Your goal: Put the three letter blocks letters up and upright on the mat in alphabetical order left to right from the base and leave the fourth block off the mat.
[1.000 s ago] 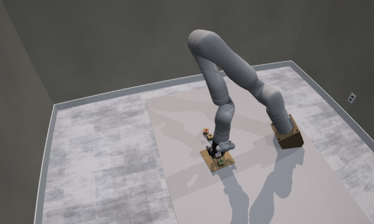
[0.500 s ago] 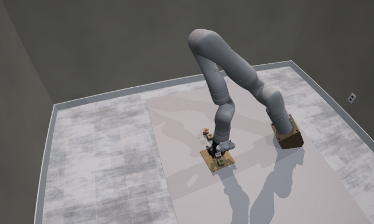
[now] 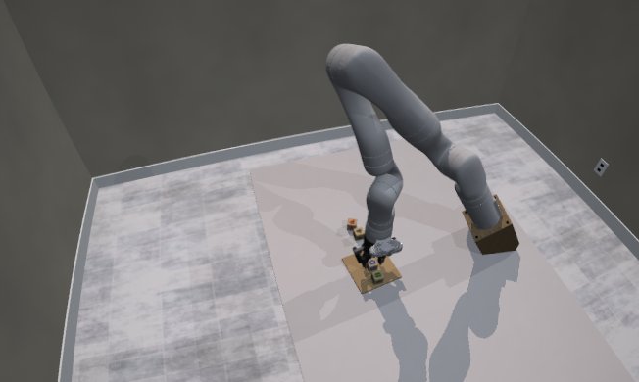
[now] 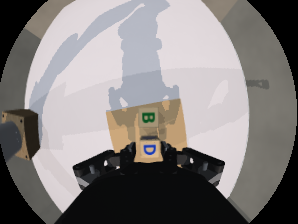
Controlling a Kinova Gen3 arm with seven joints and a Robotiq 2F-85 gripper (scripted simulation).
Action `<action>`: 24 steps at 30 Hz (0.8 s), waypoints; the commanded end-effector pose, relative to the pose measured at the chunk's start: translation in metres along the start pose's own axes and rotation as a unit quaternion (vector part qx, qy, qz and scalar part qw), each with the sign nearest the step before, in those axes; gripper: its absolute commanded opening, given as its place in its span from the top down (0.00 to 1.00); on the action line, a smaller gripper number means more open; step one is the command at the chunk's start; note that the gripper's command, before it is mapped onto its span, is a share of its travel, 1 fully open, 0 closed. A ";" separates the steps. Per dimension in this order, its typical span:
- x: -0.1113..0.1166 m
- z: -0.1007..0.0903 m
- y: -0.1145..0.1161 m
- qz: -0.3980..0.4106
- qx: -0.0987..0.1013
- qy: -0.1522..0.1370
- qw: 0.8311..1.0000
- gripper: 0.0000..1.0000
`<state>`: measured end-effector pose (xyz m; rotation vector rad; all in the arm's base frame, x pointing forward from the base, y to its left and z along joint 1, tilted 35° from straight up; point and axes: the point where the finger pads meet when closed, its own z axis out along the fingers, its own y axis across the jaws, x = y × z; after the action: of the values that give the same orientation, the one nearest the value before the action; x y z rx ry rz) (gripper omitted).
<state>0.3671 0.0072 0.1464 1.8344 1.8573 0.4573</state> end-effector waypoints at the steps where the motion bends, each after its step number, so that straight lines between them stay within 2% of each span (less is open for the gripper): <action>1: 0.002 -0.004 0.002 -0.001 -0.004 0.002 1.000 0.54; 24: 0.002 -0.033 0.002 -0.001 -0.004 0.002 1.000 0.54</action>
<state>0.3494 0.0096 0.1687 1.8362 1.8611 0.4482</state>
